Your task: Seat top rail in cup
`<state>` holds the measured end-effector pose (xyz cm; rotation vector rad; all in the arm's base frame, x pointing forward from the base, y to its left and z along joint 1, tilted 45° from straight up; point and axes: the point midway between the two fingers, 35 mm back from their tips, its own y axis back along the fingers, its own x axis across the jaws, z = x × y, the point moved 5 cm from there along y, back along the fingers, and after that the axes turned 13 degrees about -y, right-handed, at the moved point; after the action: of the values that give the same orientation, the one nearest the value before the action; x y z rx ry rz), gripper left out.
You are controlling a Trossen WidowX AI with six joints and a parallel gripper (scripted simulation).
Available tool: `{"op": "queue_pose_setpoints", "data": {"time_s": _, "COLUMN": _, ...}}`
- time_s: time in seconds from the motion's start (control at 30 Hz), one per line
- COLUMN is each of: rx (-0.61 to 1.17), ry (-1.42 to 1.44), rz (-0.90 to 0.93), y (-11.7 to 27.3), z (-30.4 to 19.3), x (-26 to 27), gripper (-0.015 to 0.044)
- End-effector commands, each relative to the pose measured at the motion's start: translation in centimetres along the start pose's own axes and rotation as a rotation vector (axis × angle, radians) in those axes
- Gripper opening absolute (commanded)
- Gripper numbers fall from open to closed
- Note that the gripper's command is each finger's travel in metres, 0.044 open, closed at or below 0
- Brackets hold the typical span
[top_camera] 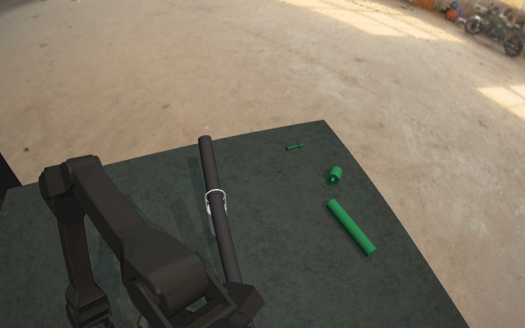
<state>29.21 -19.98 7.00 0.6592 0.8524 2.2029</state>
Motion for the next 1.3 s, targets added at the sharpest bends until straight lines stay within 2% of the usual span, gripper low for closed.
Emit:
{"op": "queue_pose_setpoints", "data": {"time_s": 0.0, "rx": 0.038, "ry": 0.267, "rz": -0.022, "y": -0.7, "z": -2.8, "x": -1.9, "gripper": 0.044}}
{"op": "queue_pose_setpoints", "data": {"time_s": 0.3, "rx": 0.038, "ry": 0.267, "rz": -0.022, "y": -0.9, "z": -2.8, "x": -1.9, "gripper": 0.044}}
{"op": "queue_pose_setpoints", "data": {"time_s": 0.53, "rx": 0.037, "ry": 0.267, "rz": -0.022, "y": -5.1, "z": -4.1, "x": 0.1, "gripper": 0.044}}
{"op": "queue_pose_setpoints", "data": {"time_s": 1.27, "rx": 0.038, "ry": 0.267, "rz": -0.023, "y": -8.0, "z": -4.2, "x": 0.0, "gripper": 0.044}}
